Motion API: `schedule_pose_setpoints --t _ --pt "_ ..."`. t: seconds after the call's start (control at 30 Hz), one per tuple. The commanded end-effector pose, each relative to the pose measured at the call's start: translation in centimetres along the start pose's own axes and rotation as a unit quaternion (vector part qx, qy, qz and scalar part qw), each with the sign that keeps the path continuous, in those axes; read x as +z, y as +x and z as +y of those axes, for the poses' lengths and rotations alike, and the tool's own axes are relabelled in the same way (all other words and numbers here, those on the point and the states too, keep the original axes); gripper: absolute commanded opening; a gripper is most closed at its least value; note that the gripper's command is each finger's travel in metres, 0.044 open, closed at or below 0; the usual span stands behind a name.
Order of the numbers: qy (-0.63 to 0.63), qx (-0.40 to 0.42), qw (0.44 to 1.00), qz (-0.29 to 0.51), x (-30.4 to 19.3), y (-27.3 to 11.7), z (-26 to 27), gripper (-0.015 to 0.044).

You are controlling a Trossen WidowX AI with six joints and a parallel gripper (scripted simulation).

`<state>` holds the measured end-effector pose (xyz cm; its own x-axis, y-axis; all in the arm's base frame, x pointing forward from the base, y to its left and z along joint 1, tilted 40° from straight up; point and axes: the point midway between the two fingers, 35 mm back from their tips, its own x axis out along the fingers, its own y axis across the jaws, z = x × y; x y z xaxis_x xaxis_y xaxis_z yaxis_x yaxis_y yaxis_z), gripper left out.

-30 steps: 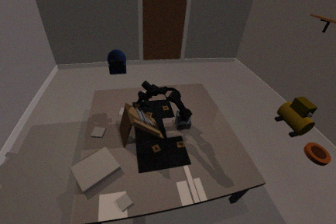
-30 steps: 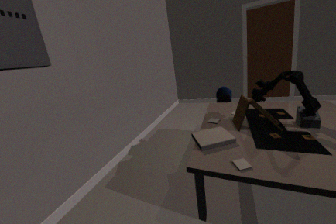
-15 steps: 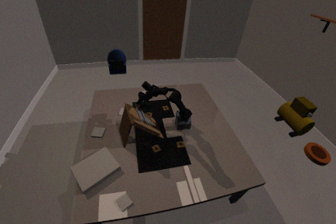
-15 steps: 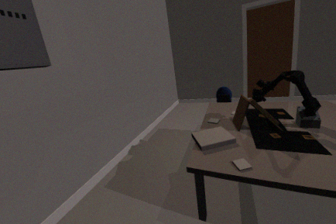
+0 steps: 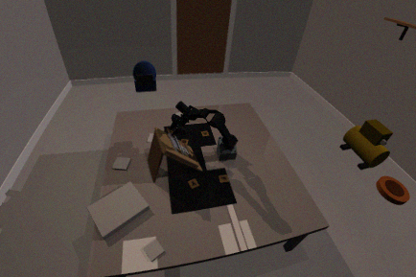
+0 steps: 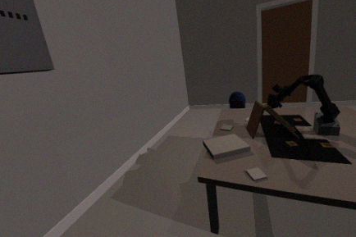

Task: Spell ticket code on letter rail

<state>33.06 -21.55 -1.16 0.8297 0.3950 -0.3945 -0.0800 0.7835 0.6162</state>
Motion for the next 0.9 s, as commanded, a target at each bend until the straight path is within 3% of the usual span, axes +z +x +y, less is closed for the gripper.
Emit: schedule_pose_setpoints --t 0.0,0.87 --pt "-0.002 -0.003 1.0 -0.001 0.2 -0.1 0.3 0.0" --pt "-0.002 -0.002 1.0 -0.001 0.2 -0.1 1.6 0.0"
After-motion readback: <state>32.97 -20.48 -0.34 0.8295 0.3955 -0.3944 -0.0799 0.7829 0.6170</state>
